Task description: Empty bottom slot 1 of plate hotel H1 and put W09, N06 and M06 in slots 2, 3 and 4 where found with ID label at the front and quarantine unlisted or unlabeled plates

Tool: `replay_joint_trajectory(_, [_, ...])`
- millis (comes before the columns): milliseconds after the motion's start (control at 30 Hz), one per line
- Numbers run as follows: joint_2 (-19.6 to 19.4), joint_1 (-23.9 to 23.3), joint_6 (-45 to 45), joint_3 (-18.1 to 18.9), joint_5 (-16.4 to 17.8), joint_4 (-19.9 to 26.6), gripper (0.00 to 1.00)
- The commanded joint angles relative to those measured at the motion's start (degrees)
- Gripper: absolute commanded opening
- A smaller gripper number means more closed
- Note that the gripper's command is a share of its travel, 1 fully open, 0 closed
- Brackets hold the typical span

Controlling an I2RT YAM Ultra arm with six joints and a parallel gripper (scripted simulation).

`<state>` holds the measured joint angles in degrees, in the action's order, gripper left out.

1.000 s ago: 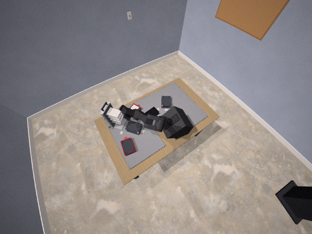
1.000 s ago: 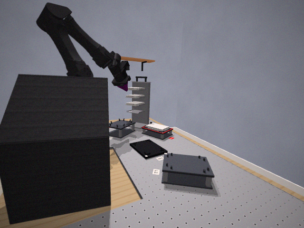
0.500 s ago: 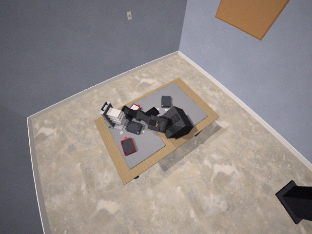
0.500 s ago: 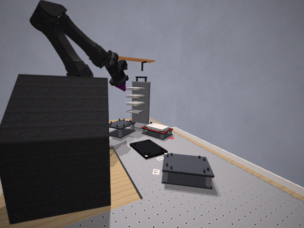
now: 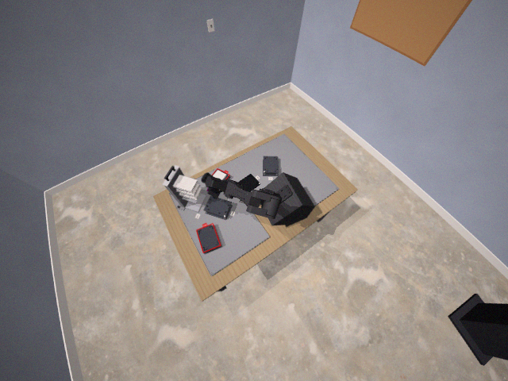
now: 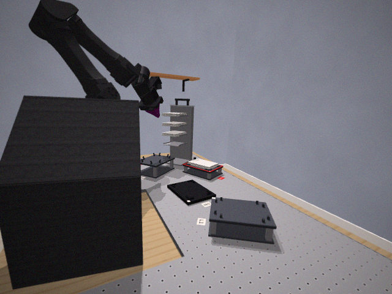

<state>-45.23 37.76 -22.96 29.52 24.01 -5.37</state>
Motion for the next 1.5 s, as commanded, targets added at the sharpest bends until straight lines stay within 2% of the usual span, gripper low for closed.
replay_joint_trajectory(0, [3.0,-1.0,0.3,-1.5,0.1,1.5,0.0])
replay_joint_trajectory(367, [6.9,-1.3,0.4,-3.9,0.4,3.1,0.0])
replay_joint_trajectory(400, [6.2,-0.9,0.1,-2.7,0.3,2.7,0.0])
replay_joint_trajectory(1467, [6.2,-0.9,0.1,-2.7,0.3,2.7,0.0])
